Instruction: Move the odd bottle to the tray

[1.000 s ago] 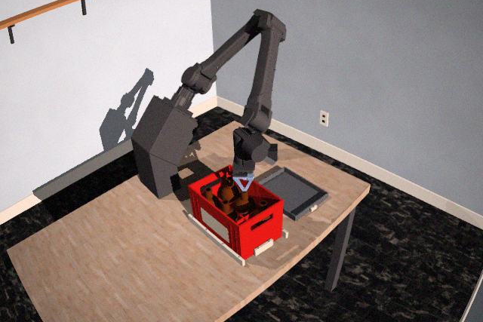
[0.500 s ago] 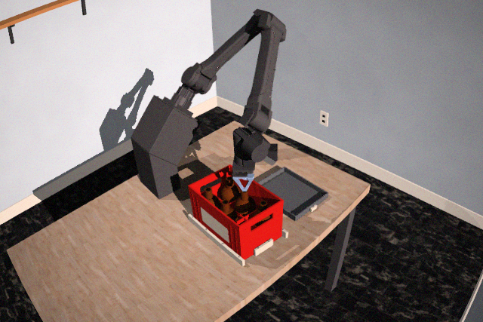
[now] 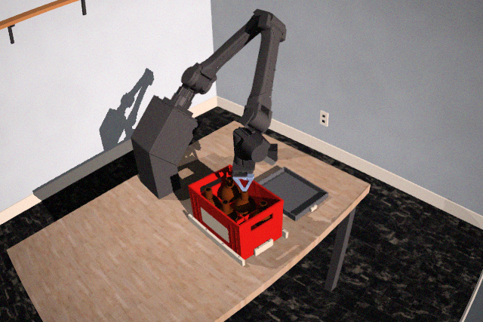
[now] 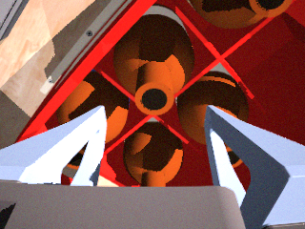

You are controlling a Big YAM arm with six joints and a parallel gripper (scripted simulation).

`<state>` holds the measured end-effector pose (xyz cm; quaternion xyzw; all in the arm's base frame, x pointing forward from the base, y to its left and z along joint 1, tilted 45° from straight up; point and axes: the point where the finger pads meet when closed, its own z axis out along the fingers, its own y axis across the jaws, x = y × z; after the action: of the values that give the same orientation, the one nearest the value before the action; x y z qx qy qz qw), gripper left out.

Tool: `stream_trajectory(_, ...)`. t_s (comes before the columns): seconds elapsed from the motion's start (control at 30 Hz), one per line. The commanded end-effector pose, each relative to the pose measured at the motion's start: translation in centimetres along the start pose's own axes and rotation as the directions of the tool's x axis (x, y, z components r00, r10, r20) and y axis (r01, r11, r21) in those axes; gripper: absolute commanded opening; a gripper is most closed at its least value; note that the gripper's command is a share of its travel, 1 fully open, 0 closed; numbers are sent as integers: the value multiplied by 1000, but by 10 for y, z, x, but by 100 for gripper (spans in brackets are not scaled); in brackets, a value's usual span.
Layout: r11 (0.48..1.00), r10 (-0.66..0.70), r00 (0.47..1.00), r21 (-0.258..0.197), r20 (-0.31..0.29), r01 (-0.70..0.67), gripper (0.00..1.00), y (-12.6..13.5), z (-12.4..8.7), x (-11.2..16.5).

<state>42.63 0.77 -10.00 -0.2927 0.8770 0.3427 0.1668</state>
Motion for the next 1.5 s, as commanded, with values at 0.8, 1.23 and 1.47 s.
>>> stream_trajectory(0.8, 1000, 12, 1000, 1, 7, -12, 61, -6, 3, 13)
stream_trajectory(1.23, 1000, 11, 1000, 2, 8, -11, 61, -7, 3, 13)
stream_trajectory(1.47, 1000, 11, 1000, 2, 8, -11, 61, -7, 3, 13)
